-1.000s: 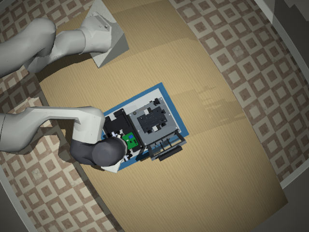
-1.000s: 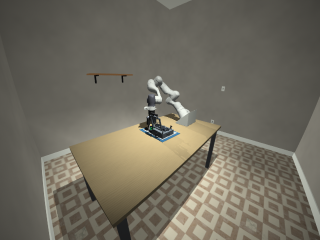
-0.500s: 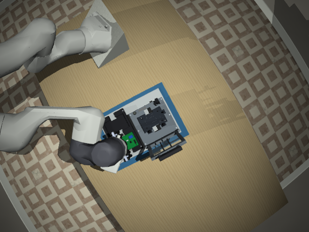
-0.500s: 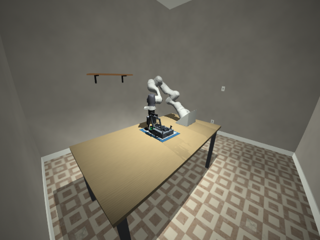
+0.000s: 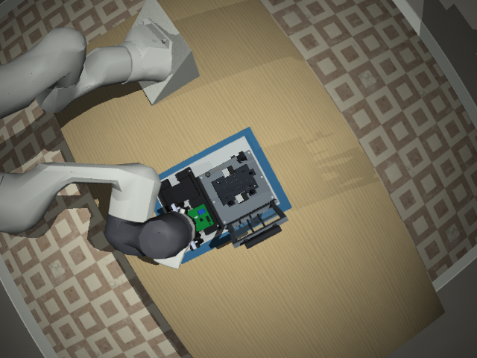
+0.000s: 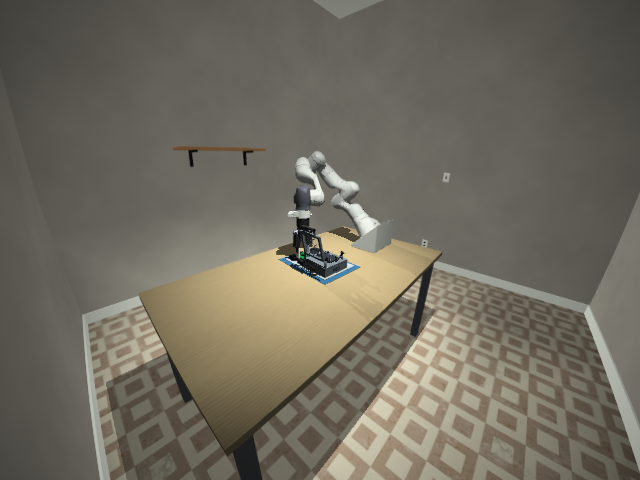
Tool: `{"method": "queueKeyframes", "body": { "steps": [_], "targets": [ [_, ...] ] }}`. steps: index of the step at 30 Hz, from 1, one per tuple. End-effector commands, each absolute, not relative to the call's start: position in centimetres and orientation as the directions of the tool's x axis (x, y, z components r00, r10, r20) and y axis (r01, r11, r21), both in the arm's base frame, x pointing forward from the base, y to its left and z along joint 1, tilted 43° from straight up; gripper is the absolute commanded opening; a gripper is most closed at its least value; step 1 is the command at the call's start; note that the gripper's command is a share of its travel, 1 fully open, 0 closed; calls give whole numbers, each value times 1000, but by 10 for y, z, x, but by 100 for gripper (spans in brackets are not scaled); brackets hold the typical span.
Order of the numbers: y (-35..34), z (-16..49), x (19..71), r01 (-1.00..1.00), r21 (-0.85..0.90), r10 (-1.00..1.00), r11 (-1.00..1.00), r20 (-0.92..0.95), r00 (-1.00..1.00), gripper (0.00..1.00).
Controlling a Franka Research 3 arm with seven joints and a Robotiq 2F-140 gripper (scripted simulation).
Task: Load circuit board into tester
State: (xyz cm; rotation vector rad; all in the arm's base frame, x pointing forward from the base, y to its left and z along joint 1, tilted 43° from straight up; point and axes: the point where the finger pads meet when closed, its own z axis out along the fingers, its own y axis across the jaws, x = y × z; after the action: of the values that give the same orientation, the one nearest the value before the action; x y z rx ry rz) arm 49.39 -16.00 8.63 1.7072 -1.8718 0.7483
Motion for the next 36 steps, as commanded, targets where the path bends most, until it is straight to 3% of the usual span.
{"method": "queueKeyframes", "body": {
  "steps": [1, 36],
  "targets": [
    [-157, 89, 492, -996, -59, -723, 62, 685, -85, 46],
    [-149, 98, 492, -996, -59, -723, 62, 685, -85, 46]
  ]
}}
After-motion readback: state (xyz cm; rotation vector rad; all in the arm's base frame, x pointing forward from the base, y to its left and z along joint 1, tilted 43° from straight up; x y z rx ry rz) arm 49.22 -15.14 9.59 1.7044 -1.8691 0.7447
